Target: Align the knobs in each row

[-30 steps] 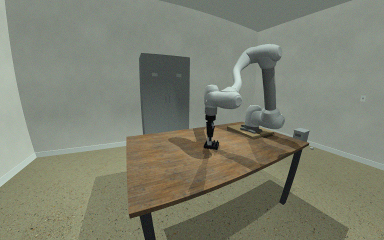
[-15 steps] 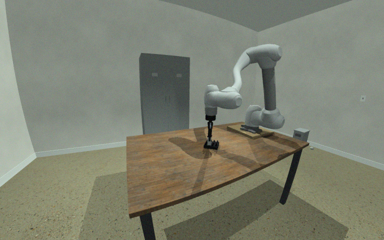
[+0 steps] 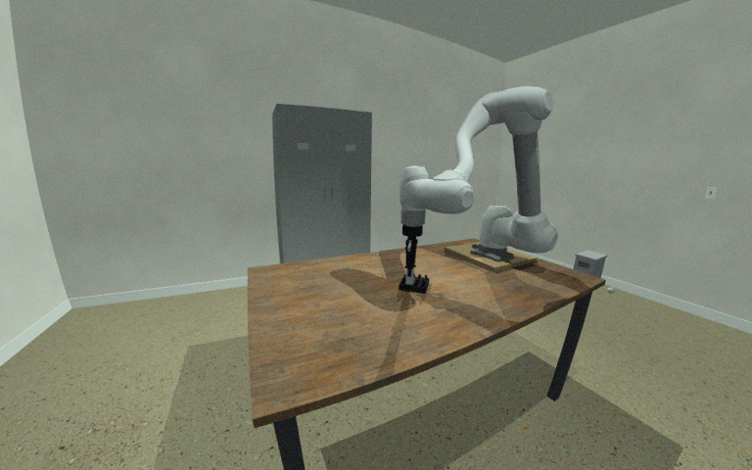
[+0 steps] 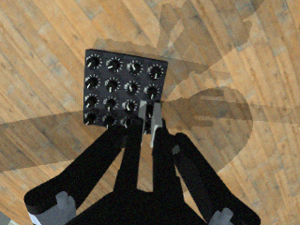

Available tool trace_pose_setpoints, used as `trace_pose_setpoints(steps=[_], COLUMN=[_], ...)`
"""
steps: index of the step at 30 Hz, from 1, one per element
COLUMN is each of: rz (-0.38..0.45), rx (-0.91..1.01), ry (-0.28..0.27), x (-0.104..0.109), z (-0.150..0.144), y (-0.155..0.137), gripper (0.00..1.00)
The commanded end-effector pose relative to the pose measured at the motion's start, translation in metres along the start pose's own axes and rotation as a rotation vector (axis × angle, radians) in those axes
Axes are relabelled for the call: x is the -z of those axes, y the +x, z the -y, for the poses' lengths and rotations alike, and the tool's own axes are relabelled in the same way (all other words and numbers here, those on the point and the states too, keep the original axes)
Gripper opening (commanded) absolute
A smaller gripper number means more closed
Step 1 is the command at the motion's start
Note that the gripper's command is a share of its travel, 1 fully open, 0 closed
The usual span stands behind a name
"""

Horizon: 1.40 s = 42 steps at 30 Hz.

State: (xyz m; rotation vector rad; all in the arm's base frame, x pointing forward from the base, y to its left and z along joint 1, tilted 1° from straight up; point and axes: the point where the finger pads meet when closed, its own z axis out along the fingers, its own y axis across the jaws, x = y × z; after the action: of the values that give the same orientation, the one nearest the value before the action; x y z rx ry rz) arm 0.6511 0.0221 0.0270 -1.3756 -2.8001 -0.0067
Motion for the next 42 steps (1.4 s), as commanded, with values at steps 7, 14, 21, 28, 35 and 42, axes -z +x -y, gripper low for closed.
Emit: trace_pose_setpoints(steps=[7,14,21,28,35,42], rz=[0.0,0.0,0.0,0.0,0.0,0.0], rx=[-0.054,-0.068,-0.07,-0.07,-0.07,-0.07], ry=[0.0,0.0,0.0,0.0,0.0,0.0], x=[0.0001,0.0001,0.0001,0.0001,0.0001,0.0001], z=[0.0,0.0,0.0,0.0,0.0,0.0], y=[0.0,0.0,0.0,0.0,0.0,0.0], gripper=[0.05,0.05,0.05,0.05,0.12,0.12])
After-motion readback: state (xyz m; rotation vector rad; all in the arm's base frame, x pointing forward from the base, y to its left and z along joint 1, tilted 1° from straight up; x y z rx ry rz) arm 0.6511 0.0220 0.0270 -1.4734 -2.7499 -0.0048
